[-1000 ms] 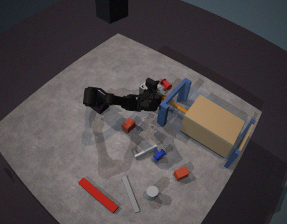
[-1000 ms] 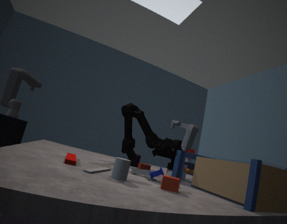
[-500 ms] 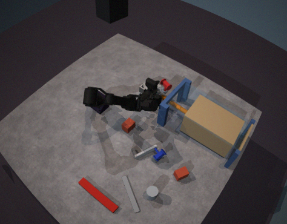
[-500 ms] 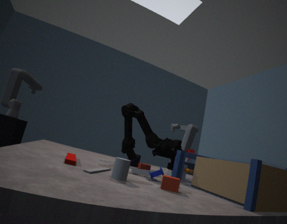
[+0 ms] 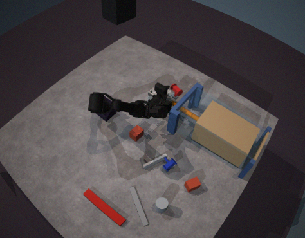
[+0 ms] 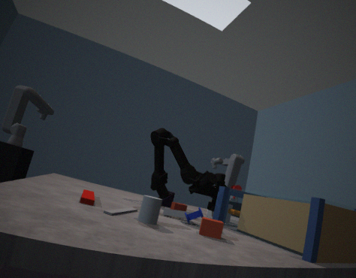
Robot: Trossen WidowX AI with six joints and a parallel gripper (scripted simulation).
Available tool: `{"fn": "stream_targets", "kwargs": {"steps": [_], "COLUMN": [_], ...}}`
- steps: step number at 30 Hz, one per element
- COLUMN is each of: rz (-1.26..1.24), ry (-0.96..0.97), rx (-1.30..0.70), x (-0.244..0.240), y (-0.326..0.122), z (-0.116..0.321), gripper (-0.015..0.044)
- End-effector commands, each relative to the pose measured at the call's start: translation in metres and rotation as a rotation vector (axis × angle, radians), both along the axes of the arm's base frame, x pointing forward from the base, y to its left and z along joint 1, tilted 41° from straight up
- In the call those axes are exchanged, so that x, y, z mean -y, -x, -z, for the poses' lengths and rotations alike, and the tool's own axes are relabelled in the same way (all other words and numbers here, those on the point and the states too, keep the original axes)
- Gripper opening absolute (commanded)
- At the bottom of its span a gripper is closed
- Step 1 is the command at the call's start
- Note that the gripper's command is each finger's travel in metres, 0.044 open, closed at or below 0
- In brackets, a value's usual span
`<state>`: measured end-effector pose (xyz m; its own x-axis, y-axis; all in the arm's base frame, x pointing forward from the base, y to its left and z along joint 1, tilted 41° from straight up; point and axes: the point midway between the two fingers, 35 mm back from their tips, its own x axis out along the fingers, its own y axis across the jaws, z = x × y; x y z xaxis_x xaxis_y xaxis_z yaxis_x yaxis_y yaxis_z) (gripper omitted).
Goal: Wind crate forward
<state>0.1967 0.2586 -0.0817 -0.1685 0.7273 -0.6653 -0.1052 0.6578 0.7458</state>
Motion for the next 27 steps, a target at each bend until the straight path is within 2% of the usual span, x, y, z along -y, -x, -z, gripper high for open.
{"fn": "stream_targets", "kwargs": {"steps": [1,27], "rz": [-0.002,0.000], "ry": [-0.005,0.000], "rx": [-0.002,0.000], "x": [-0.0006,-0.0026], "y": [0.0004,0.0006], "z": [-0.0007,-0.0030], "gripper": [0.0240,0.0240]}}
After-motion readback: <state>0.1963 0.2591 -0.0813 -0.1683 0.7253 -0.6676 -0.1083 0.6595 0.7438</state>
